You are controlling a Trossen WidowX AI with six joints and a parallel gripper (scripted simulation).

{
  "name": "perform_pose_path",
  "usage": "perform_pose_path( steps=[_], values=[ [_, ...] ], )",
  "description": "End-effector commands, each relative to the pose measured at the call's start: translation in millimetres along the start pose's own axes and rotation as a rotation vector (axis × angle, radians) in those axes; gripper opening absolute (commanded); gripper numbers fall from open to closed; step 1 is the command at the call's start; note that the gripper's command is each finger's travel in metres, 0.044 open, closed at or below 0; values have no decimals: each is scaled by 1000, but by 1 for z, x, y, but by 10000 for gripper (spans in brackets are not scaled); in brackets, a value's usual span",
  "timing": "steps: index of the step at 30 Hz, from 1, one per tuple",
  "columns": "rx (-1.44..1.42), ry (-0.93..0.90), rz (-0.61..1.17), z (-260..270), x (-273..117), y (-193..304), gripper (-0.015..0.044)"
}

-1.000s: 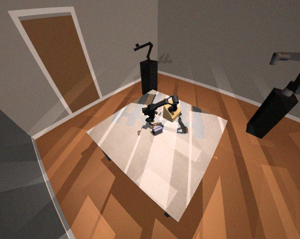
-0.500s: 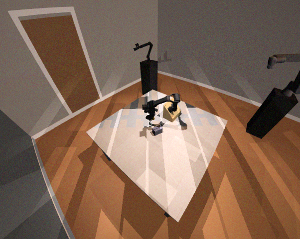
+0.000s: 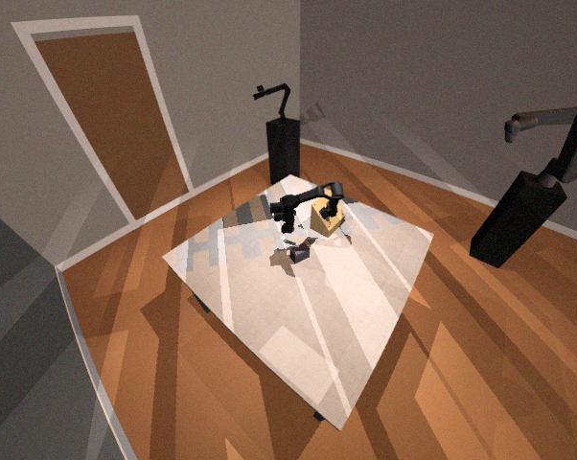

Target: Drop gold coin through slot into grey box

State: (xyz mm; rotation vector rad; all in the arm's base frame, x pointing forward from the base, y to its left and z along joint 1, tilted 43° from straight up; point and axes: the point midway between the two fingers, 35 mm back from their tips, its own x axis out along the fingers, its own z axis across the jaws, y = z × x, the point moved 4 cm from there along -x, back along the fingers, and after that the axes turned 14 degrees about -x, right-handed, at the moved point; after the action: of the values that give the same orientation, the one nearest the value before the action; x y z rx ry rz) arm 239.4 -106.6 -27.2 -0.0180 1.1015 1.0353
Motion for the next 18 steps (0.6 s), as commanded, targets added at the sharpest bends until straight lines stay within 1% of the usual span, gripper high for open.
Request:
perform_pose_path(
  steps=[1,15,18],
  values=[
    [-140,3,-1,2,-1,-1,0],
    [-626,3,0,7,-1,-3,0],
    [-678,3,0,7,-1,-4,0]
  ],
)
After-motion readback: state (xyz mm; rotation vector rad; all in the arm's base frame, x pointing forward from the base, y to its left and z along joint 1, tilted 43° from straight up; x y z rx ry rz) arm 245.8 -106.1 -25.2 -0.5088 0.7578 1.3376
